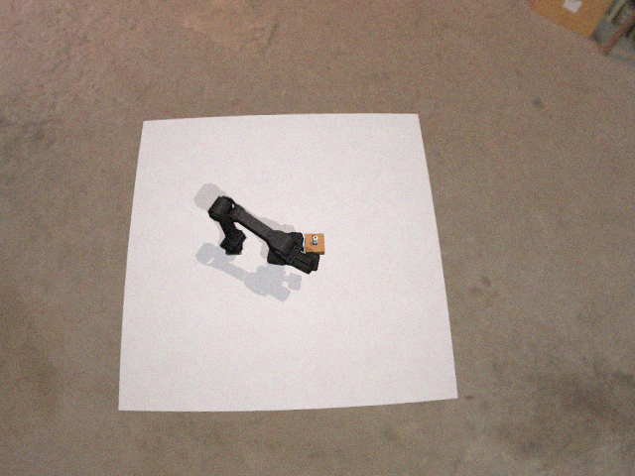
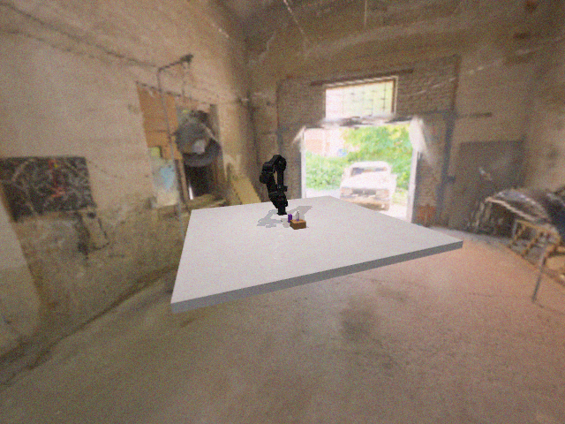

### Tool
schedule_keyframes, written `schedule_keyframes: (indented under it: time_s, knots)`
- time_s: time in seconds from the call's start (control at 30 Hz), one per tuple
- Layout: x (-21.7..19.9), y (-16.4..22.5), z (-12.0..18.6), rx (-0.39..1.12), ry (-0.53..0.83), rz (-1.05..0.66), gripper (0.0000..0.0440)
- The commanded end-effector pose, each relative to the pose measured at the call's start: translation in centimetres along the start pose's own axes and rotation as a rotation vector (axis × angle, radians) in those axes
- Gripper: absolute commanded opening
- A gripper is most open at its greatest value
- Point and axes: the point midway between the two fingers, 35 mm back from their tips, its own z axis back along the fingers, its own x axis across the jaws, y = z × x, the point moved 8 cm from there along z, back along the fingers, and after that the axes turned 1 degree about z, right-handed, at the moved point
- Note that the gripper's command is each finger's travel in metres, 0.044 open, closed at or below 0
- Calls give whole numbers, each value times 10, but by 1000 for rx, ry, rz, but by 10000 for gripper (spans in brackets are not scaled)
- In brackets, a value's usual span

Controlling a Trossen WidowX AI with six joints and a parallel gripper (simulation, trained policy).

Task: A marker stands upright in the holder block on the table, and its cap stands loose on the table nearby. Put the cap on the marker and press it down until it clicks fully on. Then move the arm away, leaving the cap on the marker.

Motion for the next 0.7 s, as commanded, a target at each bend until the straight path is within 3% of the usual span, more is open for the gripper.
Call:
schedule_keyframes:
  time_s: [0.0, 0.67]
  knots:
    - [-1, -2, -4, 12, -31, 16, 311]
    - [-2, -19, -20, 46, -146, 93, 311]
